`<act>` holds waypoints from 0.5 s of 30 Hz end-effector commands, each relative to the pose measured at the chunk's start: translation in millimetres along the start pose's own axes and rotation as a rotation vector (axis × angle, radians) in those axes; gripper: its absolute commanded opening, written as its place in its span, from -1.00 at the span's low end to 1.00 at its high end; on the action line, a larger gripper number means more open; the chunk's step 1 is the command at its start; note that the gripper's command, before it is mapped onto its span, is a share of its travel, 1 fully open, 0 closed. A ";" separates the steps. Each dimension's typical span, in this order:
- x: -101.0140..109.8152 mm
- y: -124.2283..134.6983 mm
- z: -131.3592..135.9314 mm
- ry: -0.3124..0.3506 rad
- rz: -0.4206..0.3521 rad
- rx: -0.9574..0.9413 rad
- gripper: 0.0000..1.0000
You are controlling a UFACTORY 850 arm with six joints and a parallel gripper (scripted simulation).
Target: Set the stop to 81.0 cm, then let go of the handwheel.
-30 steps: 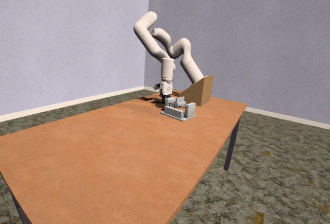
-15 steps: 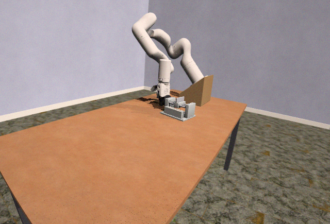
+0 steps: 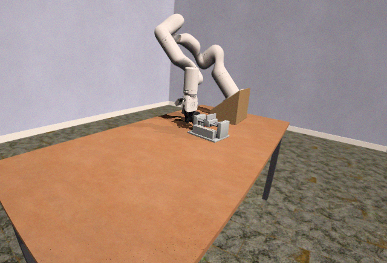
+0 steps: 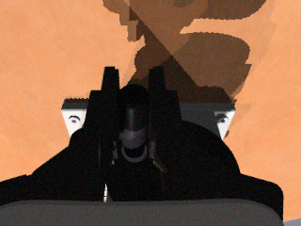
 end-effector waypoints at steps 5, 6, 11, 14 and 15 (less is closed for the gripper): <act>19.3 0.8 -3.6 0.001 0.000 0.000 -0.88; 21.9 0.7 -2.9 0.001 0.000 0.000 -0.88; 29.9 0.1 0.7 0.001 0.000 0.000 -0.88; 36.1 -0.8 6.3 0.001 0.000 0.000 -0.88; 37.6 -1.1 8.3 0.001 0.000 0.000 -0.88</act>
Point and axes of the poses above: the point where the finger pads meet when closed, its own x axis back along the fingers, its own z axis across the jaws, y = z × x, the point moved 8 cm from there along x, back along the fingers, and after that the axes turned 9 degrees about -x, right-handed, at the moved point
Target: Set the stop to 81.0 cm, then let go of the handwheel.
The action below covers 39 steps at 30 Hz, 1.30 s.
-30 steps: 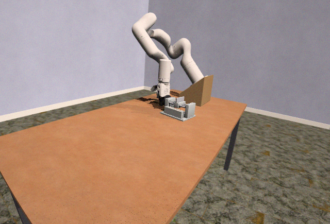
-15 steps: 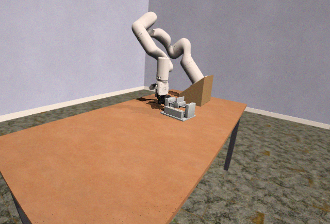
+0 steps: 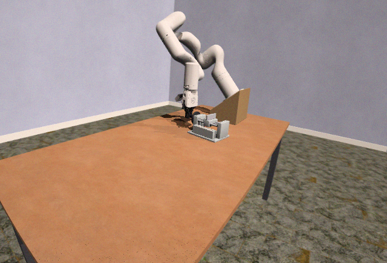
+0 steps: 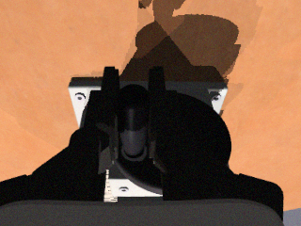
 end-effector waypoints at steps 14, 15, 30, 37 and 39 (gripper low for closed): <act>12.8 -5.1 32.9 0.002 0.000 0.001 -0.88; 12.3 -5.3 34.5 0.002 0.000 0.001 -0.88; -1.7 -7.7 49.4 0.002 0.000 0.001 -0.88; -13.0 -8.1 52.1 0.002 0.000 0.001 -0.88; -16.8 -8.1 52.0 0.002 0.000 0.001 -0.88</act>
Point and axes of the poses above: the point where the finger pads meet when closed, its own x axis back along the fingers, its own z axis across the jaws, y = z × x, the point moved 8 cm from there along x, back along the fingers, and after that the axes turned 9 degrees about -x, right-handed, at the moved point
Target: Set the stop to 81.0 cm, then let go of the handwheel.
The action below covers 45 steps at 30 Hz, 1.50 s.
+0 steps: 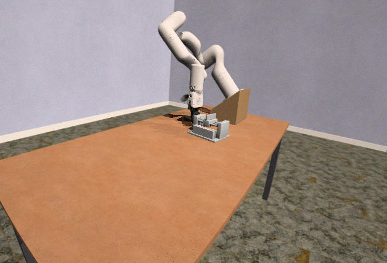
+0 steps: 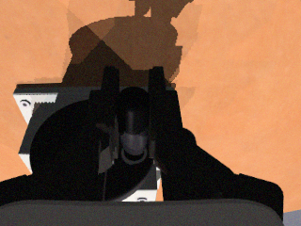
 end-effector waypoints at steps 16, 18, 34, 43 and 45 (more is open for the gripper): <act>-33.5 3.2 -19.4 -0.001 -0.001 0.000 -0.88; -34.4 3.9 -23.5 -0.001 -0.001 0.000 -0.88; -28.0 7.3 -45.0 -0.001 -0.001 0.000 -0.88; -19.7 8.3 -51.9 -0.001 -0.001 0.000 -0.88; -16.8 8.5 -53.1 -0.001 -0.001 0.000 -0.88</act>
Point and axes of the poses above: the point where the finger pads meet when closed, its own x axis back along the fingers, its own z axis across the jaws, y = z × x, the point moved 8 cm from there along x, back along the fingers, and after that the axes turned 9 degrees about -x, right-handed, at the moved point
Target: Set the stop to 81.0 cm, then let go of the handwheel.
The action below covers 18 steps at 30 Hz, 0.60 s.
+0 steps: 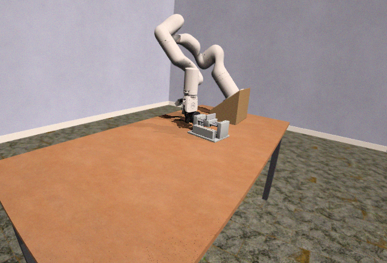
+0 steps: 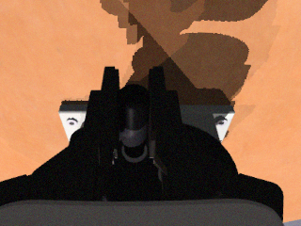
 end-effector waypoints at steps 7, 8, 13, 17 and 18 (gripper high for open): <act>17.2 1.1 -5.6 0.001 0.000 0.000 -0.88; 19.1 1.1 -5.5 0.001 0.000 0.000 -0.88; 27.5 0.7 -3.5 0.001 0.000 0.000 -0.88; 33.8 0.1 0.3 0.001 0.000 0.000 -0.88; 35.7 -0.1 1.7 0.001 0.000 0.000 -0.88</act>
Point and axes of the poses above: the point where the finger pads meet when closed, its own x axis back along the fingers, its own z axis across the jaws, y = z × x, the point moved 8 cm from there along x, back along the fingers, and after that the axes turned 9 degrees about -x, right-handed, at the moved point
